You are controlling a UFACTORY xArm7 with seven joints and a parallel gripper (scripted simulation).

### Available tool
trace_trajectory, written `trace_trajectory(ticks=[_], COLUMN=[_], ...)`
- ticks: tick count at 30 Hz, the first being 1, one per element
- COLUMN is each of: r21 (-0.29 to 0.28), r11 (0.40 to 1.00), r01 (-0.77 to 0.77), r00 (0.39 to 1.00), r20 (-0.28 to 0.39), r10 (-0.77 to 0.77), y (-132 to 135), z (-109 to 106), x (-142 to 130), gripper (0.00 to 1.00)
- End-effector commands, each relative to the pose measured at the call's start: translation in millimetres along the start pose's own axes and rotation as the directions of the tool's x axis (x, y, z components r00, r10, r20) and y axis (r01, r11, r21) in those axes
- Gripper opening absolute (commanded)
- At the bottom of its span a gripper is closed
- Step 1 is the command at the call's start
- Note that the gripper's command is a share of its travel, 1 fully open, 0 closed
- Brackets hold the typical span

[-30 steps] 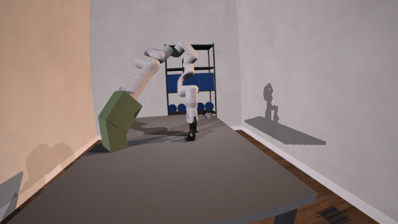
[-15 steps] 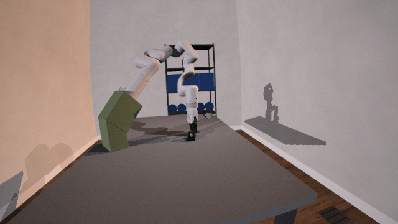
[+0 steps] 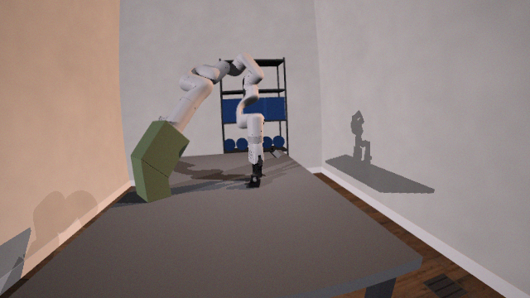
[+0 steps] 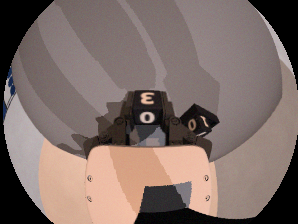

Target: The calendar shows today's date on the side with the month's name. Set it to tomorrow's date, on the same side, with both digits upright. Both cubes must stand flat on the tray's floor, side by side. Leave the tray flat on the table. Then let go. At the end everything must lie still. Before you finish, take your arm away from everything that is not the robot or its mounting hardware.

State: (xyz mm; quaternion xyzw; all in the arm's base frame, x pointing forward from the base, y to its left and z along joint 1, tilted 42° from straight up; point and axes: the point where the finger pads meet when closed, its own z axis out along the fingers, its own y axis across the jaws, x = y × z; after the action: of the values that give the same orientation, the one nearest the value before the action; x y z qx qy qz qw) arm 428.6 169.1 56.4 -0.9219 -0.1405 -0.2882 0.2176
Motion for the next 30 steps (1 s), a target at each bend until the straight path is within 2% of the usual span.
trace_trajectory(ticks=[1, 30], r21=[-0.001, -0.001], r11=[1.0, 1.0], r01=[-0.001, -0.001], r00=[1.0, 1.0], r20=[-0.001, -0.001], r10=[0.001, 0.001], y=[0.7, 0.7], z=[-0.2, 4.1], x=[0.4, 0.4], gripper=[0.29, 0.29])
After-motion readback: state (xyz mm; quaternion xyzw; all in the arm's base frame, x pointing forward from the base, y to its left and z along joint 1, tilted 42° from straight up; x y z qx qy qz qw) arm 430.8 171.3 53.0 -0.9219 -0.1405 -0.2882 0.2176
